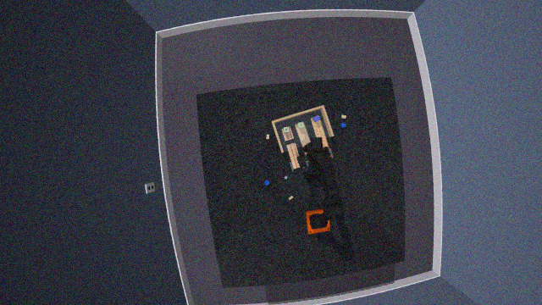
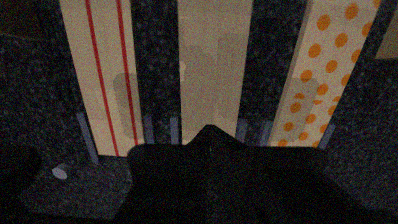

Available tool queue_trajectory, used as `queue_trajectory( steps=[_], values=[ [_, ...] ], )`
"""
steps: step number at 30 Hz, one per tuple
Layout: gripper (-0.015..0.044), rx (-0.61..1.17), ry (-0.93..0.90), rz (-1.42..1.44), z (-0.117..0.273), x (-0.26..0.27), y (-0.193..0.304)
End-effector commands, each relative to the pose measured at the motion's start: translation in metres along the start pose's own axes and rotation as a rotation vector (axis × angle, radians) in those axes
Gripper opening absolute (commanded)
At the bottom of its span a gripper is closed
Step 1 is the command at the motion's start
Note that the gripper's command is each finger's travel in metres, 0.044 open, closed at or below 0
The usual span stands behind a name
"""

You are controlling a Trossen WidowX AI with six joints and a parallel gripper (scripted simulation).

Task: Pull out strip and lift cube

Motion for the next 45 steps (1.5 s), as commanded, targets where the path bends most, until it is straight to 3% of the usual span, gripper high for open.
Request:
queue_trajectory(
  steps=[1, 20, 45],
  values=[
    [0.0, 0.001, -0.004, 0.006, -0.003, 0.0, -0.001],
    [0.0, 0.001, -0.004, 0.006, -0.005, 0.0, 0.0],
    [0.0, 0.005, -0.004, 0.006, -0.006, 0.002, 0.036]
  ],
)
Point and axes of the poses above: the point midway between the two fingers, 35 mm back from their tips, its own z axis back along the fingers, its own x axis across the jaws, y = z × x, the point moved 4 cm from there along z, back along the fingers, and after that the axes turned 3 degrees about z, right-handed, at the moved point
